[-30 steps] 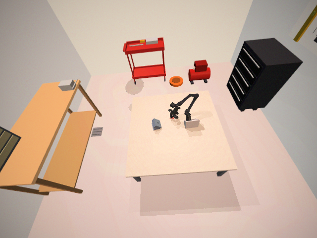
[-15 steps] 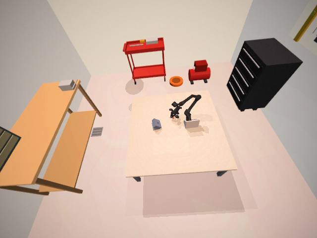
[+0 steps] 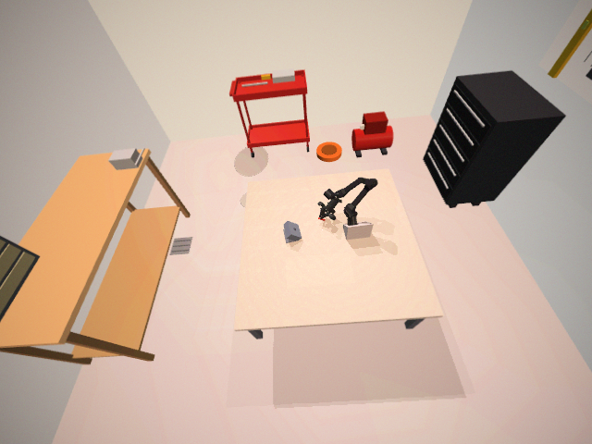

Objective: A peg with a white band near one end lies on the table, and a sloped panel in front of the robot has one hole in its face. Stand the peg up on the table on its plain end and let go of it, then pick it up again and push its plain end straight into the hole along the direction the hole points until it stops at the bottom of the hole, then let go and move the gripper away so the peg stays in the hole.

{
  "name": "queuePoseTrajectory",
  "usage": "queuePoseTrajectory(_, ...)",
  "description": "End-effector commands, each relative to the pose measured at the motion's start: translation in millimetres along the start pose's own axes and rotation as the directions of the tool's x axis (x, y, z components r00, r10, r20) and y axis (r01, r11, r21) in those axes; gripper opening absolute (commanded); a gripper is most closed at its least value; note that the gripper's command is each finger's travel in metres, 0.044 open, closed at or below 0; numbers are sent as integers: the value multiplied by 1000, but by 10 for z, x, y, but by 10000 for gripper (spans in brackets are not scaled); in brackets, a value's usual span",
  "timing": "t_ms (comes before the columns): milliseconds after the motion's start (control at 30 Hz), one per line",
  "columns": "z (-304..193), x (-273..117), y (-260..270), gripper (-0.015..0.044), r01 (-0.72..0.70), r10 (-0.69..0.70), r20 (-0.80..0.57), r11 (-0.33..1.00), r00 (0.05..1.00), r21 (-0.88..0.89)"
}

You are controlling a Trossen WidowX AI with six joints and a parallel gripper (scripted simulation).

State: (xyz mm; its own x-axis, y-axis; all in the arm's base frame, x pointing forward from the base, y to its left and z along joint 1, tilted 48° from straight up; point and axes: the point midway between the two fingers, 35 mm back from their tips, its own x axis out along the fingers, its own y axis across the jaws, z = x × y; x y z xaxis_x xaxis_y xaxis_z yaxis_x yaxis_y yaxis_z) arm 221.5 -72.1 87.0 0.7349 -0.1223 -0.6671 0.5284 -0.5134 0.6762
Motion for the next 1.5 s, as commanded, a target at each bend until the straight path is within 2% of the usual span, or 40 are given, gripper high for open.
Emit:
queuePoseTrajectory(0,10,-34,-1,50,-4,4,-40,1000,999,-3)
queuePoseTrajectory(1467,206,-253,-14,50,-2,-2,-406,1000,914,-9)
